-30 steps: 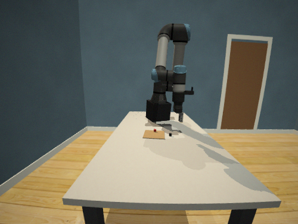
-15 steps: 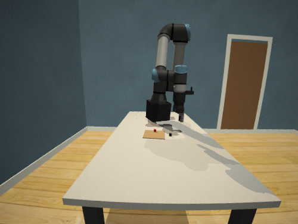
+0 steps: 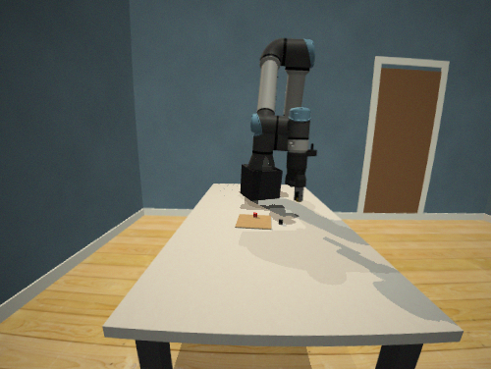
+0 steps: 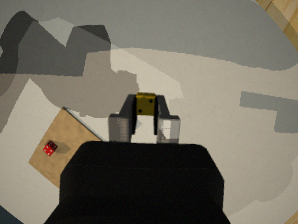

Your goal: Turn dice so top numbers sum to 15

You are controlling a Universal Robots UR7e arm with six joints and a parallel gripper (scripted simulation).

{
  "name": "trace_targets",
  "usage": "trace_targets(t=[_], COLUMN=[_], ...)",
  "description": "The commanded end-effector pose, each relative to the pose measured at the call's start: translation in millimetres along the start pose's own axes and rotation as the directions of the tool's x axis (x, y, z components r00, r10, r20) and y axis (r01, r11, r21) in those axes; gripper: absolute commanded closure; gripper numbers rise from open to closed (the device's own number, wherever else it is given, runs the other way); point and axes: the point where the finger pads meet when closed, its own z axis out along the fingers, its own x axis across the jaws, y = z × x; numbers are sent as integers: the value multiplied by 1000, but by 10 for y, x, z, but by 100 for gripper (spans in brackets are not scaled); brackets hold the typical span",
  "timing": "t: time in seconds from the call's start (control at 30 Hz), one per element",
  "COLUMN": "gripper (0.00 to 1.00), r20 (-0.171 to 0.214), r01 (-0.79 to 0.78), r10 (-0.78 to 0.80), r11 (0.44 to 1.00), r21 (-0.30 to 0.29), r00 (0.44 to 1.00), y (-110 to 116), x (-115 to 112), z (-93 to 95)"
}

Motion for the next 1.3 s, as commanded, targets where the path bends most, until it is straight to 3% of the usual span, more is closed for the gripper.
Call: trace_targets(t=[0.0, 0.13, 0.57, 0.97, 1.27], gripper=[66, 66, 66, 66, 66], r20=[-4, -4, -4, -5, -5], r01=[156, 200, 516, 647, 658], r10=[-156, -200, -516, -647, -658], r11=[988, 980, 856, 763, 753], r21=[3, 3, 1, 1, 1], r00=[988, 980, 856, 763, 753], y=[13, 17, 58, 85, 87], x=[18, 20, 39, 53, 54], z=[5, 7, 30, 41, 42])
